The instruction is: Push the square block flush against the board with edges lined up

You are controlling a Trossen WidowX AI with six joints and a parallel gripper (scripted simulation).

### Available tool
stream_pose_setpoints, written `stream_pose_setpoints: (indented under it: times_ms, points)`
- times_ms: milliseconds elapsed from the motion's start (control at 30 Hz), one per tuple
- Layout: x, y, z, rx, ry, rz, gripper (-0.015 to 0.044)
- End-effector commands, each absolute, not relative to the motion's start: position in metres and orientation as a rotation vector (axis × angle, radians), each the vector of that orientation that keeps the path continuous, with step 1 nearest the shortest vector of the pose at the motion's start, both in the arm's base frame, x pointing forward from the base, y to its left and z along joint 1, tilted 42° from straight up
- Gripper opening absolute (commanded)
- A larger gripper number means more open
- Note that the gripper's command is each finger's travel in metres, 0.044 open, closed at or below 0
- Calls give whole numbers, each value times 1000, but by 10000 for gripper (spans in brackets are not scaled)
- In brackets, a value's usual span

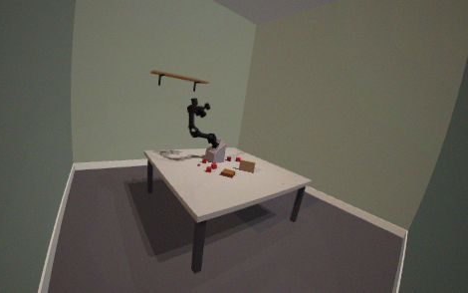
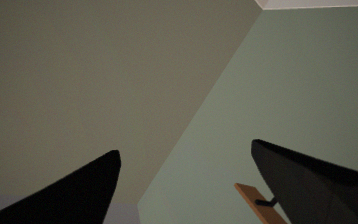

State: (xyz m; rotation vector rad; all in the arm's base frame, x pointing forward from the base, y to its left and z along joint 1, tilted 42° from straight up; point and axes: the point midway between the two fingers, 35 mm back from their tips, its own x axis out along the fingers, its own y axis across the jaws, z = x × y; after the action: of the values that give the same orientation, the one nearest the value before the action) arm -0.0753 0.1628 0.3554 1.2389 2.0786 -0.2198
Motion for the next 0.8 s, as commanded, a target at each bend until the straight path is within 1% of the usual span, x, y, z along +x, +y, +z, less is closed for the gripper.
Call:
stream_pose_setpoints:
  times_ms: [0,100,467,767]
  points:
    - [-75,163,355,1239,2079,-220,374]
    - [-73,168,353,1257,2058,-230,295]
    - [-35,244,323,1323,1724,-268,6]
    - [24,297,287,1265,1462,-309,0]
